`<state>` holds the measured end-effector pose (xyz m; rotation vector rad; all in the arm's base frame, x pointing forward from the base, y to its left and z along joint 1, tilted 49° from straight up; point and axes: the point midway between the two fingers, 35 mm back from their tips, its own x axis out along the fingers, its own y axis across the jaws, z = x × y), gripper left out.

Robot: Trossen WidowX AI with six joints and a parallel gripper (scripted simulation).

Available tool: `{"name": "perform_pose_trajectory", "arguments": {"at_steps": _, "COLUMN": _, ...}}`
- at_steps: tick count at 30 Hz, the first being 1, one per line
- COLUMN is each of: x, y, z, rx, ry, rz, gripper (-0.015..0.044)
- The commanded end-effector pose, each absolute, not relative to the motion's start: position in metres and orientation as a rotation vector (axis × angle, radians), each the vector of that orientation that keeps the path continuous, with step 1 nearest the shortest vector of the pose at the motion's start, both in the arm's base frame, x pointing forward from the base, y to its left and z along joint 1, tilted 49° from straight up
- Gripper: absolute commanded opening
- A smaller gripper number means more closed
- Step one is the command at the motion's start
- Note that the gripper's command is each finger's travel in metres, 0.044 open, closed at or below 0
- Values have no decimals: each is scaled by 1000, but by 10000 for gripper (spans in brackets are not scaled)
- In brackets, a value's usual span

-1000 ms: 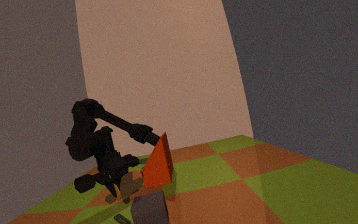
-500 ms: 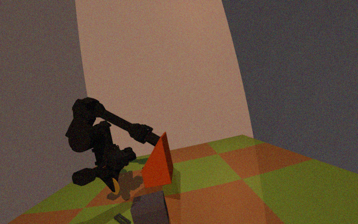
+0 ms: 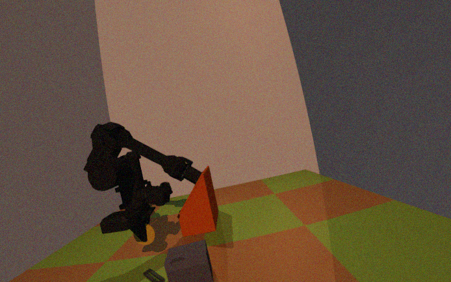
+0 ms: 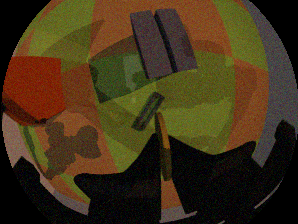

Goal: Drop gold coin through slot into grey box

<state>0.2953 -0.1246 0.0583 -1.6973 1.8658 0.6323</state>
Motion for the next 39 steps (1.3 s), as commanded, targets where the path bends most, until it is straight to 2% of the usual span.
{"name": "perform_pose_trajectory", "arguments": {"at_steps": 1, "x": 297, "y": -124, "z": 58, "rx": -1790, "ry": 1863, "rz": 779, "gripper": 0}}
{"name": "perform_pose_trajectory", "arguments": {"at_steps": 39, "x": 321, "y": -75, "z": 2, "rx": -1801, "ry": 1854, "rz": 807, "gripper": 0}}
